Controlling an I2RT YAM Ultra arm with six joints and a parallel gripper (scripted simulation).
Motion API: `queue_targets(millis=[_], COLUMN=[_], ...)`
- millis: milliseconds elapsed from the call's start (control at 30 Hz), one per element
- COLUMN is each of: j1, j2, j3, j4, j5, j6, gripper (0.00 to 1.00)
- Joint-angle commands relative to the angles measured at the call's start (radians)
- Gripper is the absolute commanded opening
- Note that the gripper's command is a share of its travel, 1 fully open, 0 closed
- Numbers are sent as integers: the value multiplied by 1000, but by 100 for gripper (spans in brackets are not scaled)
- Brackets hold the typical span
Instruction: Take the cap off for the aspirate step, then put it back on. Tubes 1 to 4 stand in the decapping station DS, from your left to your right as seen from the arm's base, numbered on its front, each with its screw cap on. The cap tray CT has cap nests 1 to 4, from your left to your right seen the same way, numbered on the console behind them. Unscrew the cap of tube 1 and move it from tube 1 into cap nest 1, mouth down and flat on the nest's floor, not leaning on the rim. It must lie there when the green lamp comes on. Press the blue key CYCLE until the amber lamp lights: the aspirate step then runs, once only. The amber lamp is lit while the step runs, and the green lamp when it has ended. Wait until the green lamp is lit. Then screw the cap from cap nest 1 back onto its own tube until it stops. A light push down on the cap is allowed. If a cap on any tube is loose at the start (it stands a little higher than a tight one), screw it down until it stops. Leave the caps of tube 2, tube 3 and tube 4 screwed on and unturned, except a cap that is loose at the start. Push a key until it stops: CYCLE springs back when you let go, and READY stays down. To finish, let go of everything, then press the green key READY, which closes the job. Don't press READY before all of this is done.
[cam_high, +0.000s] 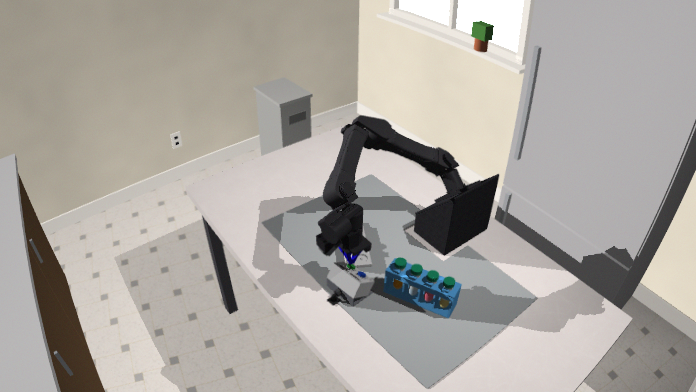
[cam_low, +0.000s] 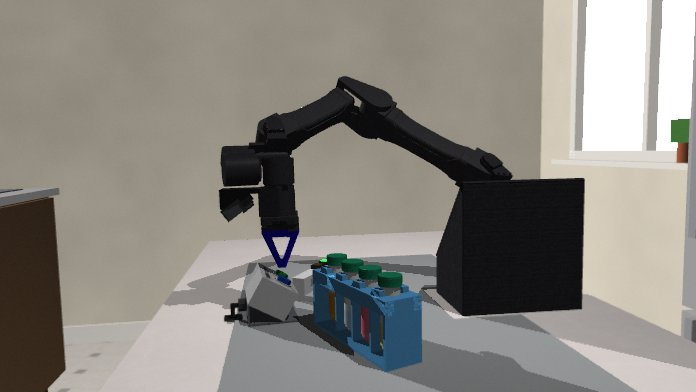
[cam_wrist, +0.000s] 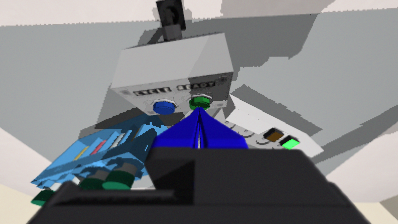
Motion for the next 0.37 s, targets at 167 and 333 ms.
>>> queue_targets(millis=[167, 333], j1=[6, 1], j2=[-3, -2], j3=[-7, -13], j4=[22, 36], j5=[2, 3], j6=[-12, -20], gripper=[0, 0])
